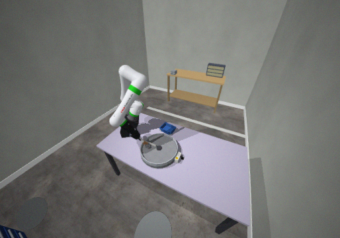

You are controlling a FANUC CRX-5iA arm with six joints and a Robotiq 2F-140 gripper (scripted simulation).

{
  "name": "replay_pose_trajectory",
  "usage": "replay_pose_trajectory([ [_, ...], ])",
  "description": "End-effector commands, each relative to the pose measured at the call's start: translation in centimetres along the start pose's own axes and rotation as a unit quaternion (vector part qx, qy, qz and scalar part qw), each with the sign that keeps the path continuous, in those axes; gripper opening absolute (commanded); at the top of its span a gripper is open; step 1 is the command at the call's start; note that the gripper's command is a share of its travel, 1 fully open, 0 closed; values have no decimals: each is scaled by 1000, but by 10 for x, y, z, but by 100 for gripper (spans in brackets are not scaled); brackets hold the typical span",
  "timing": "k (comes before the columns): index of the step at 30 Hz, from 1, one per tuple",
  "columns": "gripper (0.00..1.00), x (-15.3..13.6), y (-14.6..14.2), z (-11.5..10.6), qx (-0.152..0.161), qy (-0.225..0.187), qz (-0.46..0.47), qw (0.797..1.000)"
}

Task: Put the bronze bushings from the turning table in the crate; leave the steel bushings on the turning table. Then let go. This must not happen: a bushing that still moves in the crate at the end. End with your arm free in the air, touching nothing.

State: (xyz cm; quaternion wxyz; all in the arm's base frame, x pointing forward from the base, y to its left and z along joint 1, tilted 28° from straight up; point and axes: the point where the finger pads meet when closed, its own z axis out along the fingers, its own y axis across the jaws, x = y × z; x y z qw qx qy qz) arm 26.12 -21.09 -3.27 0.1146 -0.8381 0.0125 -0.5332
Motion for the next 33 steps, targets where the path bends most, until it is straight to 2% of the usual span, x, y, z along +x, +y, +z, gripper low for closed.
replay_pose_trajectory([
  [1, 0, 1, -2, 1, 1, 0, -2, 1000],
  [6, 0, 3, -8, 3, 5, 0, -7, 1000],
  [10, 0, 9, -25, 8, 17, 0, -21, 1000],
  [20, 0, 41, -101, 36, 68, -1, -82, 994],
  [22, 0, 41, -101, 36, 68, -1, -82, 994],
  [33, 0, 81, -201, 71, 136, -2, -162, 977],
])
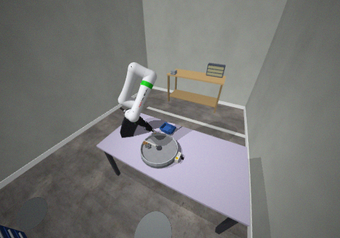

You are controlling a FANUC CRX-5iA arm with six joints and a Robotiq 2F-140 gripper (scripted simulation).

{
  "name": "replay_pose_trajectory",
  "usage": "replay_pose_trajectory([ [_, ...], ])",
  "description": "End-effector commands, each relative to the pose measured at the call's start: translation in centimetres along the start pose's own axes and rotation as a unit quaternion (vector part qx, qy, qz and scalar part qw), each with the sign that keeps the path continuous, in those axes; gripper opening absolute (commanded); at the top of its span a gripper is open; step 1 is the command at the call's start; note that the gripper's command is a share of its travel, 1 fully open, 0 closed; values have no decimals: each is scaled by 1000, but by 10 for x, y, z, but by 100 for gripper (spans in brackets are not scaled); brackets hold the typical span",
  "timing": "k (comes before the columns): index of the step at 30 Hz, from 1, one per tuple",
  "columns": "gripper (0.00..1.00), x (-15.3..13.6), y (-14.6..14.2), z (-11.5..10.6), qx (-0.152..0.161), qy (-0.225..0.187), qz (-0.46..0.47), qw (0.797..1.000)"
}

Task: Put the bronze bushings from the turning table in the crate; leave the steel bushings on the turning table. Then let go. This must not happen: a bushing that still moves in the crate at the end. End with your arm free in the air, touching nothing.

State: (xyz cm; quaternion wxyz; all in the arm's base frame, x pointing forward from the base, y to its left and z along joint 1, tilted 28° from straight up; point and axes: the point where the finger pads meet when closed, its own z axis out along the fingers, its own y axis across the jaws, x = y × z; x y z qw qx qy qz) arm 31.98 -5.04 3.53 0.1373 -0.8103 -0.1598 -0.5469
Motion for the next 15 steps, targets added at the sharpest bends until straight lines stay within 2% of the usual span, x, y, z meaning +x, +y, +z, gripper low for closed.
replay_pose_trajectory([
  [1, 0, 31, -32, 29, 29, -9, -35, 999],
  [15, 0, 84, -95, 76, 86, -10, -102, 991],
])
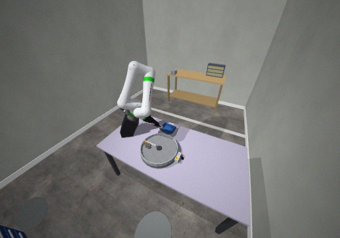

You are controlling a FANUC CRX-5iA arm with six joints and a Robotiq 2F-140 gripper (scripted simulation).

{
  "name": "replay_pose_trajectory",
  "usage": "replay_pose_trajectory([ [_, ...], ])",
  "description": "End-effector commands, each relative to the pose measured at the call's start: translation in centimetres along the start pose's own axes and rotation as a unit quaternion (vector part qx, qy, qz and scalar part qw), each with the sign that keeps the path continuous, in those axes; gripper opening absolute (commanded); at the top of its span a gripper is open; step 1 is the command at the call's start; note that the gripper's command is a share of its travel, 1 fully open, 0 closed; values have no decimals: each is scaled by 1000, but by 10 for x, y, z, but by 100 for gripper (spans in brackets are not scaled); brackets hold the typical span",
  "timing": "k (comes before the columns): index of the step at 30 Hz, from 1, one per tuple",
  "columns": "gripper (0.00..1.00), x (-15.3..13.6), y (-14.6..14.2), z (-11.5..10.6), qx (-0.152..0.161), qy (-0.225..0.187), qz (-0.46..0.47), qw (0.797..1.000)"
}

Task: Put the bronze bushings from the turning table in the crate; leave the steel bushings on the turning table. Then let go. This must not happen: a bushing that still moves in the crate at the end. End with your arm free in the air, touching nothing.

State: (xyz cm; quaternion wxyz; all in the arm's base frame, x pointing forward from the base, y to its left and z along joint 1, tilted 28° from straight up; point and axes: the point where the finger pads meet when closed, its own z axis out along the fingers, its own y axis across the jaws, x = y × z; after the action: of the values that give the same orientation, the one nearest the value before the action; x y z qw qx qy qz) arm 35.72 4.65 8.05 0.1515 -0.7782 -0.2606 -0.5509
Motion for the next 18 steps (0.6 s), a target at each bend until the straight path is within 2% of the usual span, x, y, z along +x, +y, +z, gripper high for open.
replay_pose_trajectory([
  [1, 0, 25, -16, 29, 22, -20, -26, 999],
  [6, 0, 44, -31, 47, 40, -19, -46, 998],
  [18, 0, 70, -50, 70, 64, -20, -74, 995],
])
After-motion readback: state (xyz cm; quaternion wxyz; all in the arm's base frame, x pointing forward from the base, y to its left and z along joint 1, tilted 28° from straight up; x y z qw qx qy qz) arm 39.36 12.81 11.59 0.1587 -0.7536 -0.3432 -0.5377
